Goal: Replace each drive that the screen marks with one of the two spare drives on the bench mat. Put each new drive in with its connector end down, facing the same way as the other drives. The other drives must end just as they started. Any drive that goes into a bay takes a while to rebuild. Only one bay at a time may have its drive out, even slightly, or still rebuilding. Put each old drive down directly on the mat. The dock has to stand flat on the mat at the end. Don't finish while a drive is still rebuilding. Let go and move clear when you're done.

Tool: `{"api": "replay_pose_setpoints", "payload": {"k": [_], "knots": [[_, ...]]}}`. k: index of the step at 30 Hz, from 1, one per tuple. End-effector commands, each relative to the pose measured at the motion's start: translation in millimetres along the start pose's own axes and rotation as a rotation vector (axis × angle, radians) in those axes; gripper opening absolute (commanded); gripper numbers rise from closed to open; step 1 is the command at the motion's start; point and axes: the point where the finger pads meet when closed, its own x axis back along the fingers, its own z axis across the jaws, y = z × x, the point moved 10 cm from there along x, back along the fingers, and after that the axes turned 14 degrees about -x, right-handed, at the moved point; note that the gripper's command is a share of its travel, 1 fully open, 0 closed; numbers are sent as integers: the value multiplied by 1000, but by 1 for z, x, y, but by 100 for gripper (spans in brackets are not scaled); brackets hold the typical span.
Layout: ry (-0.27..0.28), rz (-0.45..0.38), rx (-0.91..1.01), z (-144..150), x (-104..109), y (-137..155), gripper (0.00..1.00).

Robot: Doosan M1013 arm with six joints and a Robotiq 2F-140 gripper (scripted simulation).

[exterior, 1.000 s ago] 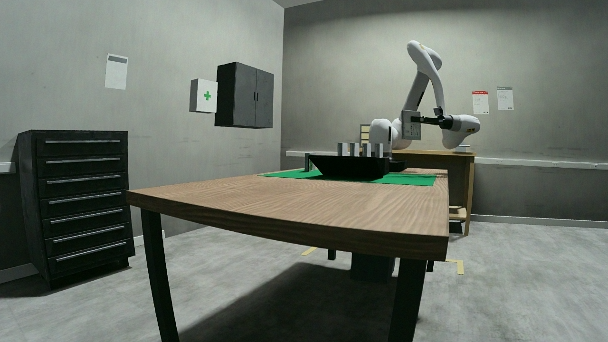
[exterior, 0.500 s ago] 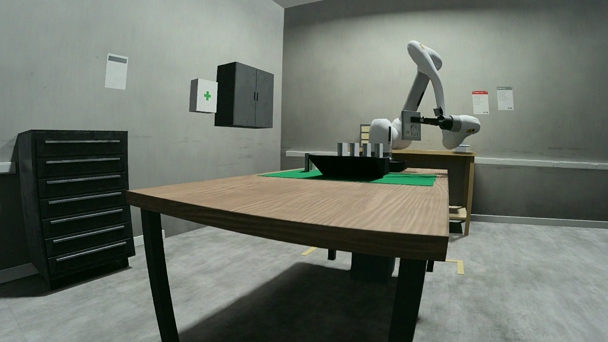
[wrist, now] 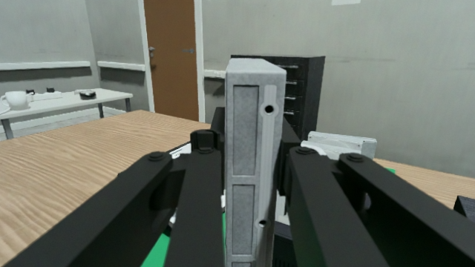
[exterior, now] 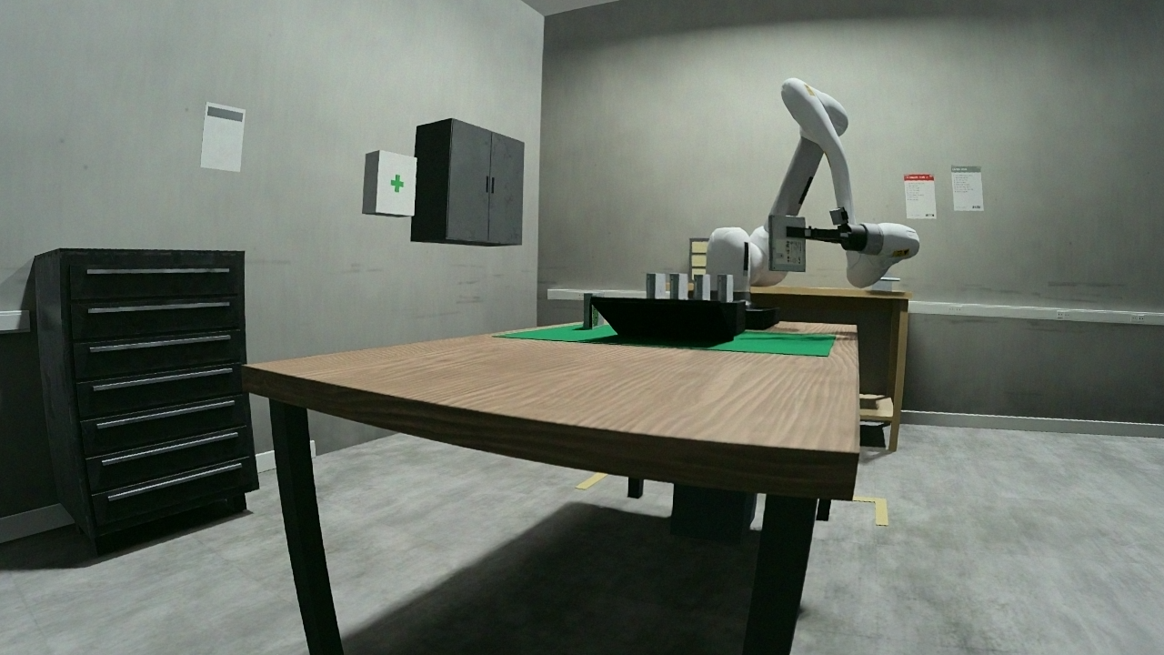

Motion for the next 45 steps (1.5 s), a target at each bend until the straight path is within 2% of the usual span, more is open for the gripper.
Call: {"api": "replay_pose_setpoints", "payload": {"k": [1,31,45], "knots": [[0,0,-1,0,0,2,10],[0,0,-1,8,0,34,10],[0,0,-1,14,0,58,10]]}}
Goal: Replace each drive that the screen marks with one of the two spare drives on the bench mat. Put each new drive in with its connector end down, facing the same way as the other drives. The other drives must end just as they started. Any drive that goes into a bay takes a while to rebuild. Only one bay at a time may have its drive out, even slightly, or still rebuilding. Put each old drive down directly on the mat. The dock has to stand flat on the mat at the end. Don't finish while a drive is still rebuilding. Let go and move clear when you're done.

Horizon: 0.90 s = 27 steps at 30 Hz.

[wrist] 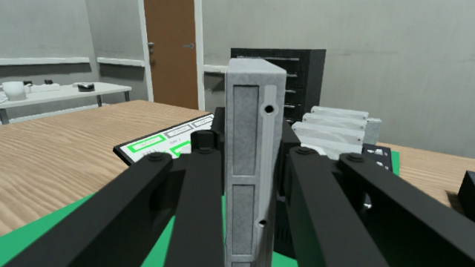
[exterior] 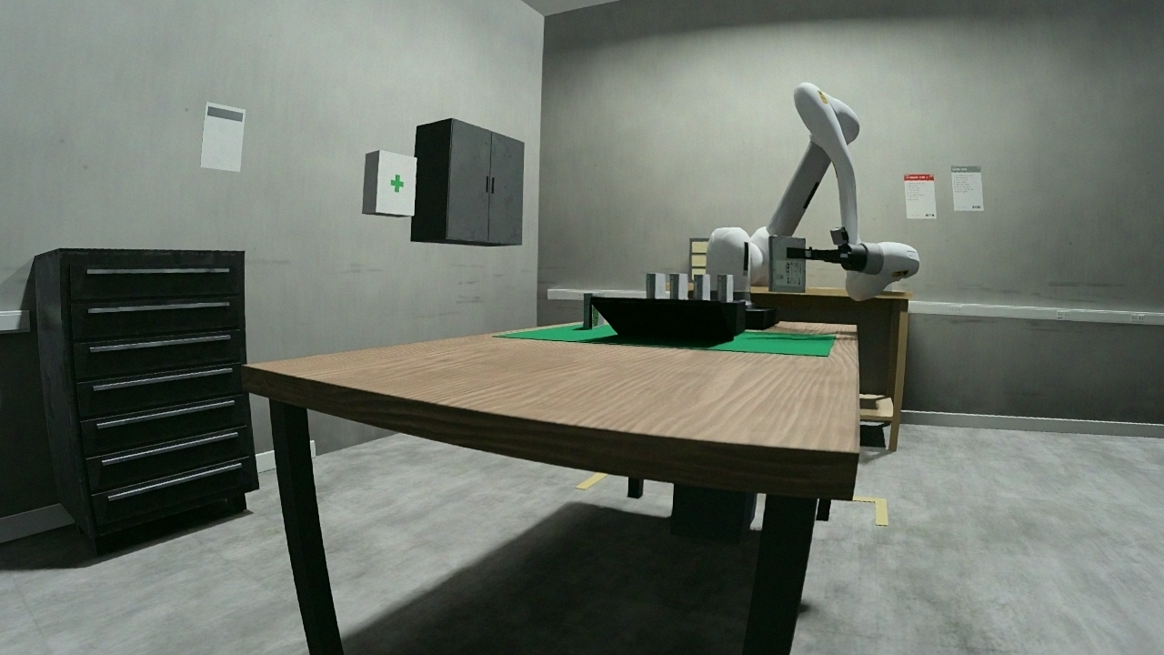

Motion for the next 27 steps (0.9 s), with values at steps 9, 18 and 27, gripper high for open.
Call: {"api": "replay_pose_setpoints", "payload": {"k": [9,18,27], "knots": [[0,0,-1,4,0,16,10],[0,0,-1,8,0,33,10],[0,0,-1,11,0,45,10]]}}
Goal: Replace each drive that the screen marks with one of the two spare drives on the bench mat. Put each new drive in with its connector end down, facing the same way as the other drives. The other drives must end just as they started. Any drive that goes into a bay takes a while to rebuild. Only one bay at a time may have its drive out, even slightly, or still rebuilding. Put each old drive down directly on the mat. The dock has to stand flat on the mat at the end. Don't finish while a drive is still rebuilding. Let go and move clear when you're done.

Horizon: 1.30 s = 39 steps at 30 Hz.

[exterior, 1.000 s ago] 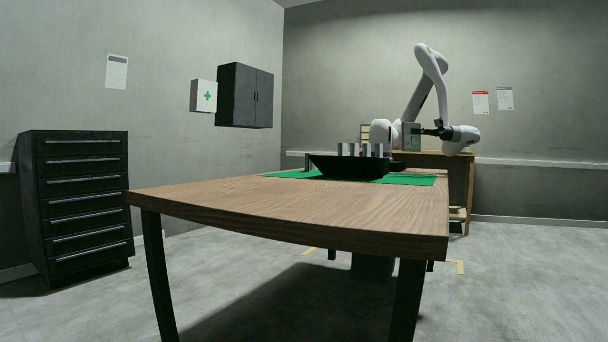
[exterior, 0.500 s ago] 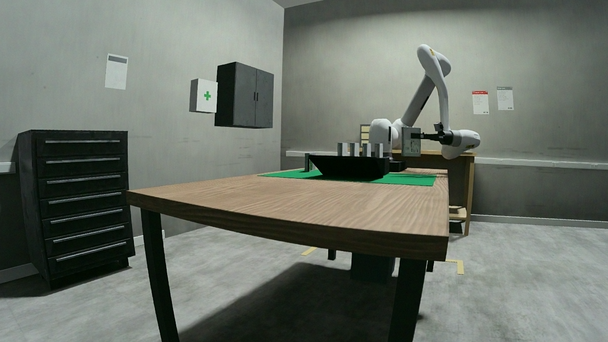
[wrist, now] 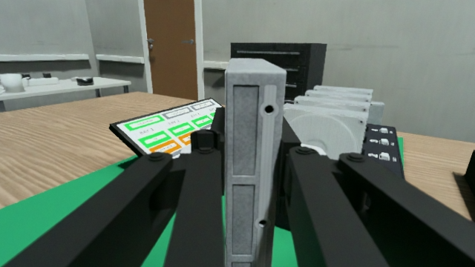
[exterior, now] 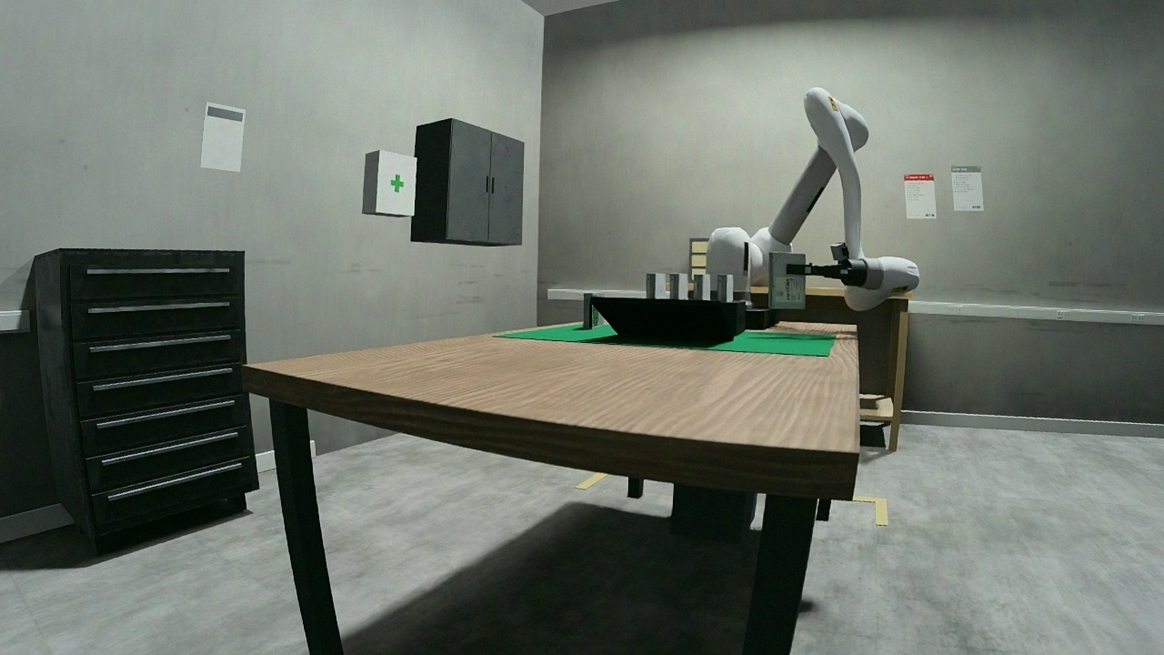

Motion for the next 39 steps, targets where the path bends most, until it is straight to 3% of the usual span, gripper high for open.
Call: {"api": "replay_pose_setpoints", "payload": {"k": [1,39], "knots": [[0,0,-1,1,0,5,10],[0,0,-1,13,0,54,10]]}}
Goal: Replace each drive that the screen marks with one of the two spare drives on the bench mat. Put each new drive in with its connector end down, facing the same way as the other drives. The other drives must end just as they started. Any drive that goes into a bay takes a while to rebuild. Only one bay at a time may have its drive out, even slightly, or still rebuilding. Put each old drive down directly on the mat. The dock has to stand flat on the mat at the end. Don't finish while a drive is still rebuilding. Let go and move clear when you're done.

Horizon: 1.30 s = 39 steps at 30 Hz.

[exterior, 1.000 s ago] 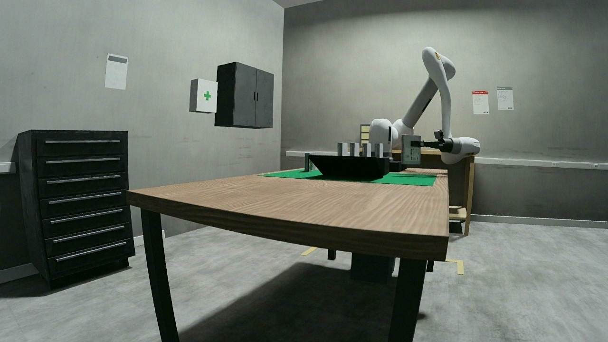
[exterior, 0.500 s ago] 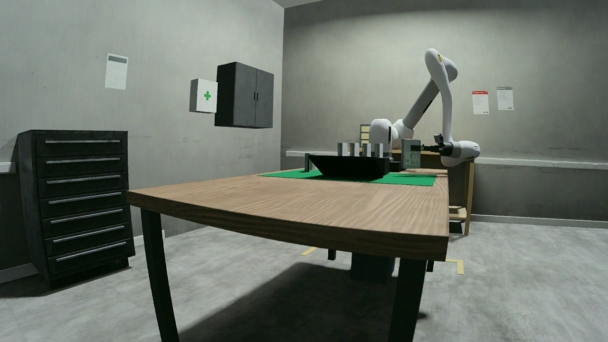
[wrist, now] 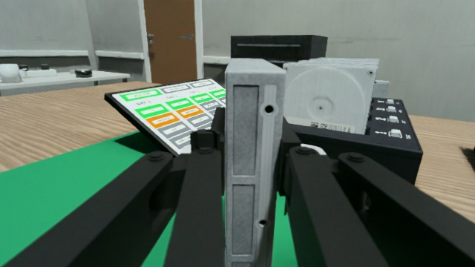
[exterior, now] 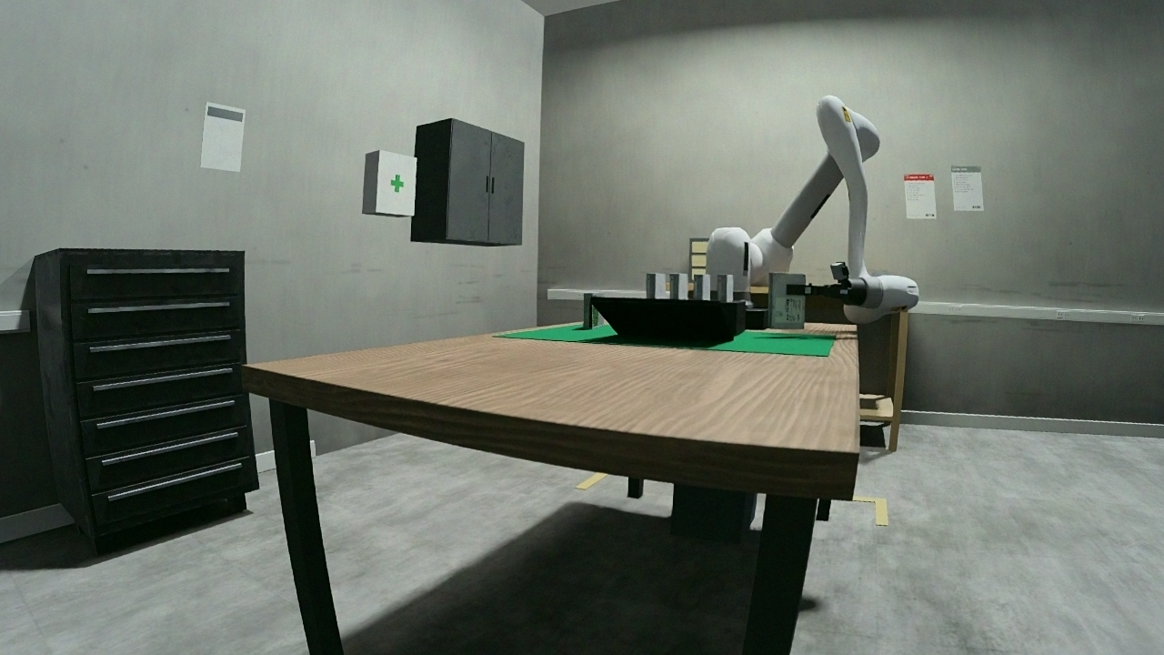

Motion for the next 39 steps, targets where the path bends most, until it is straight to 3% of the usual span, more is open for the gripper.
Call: {"api": "replay_pose_setpoints", "payload": {"k": [1,39], "knots": [[0,0,-1,1,0,3,10],[0,0,-1,5,0,19,10]]}}
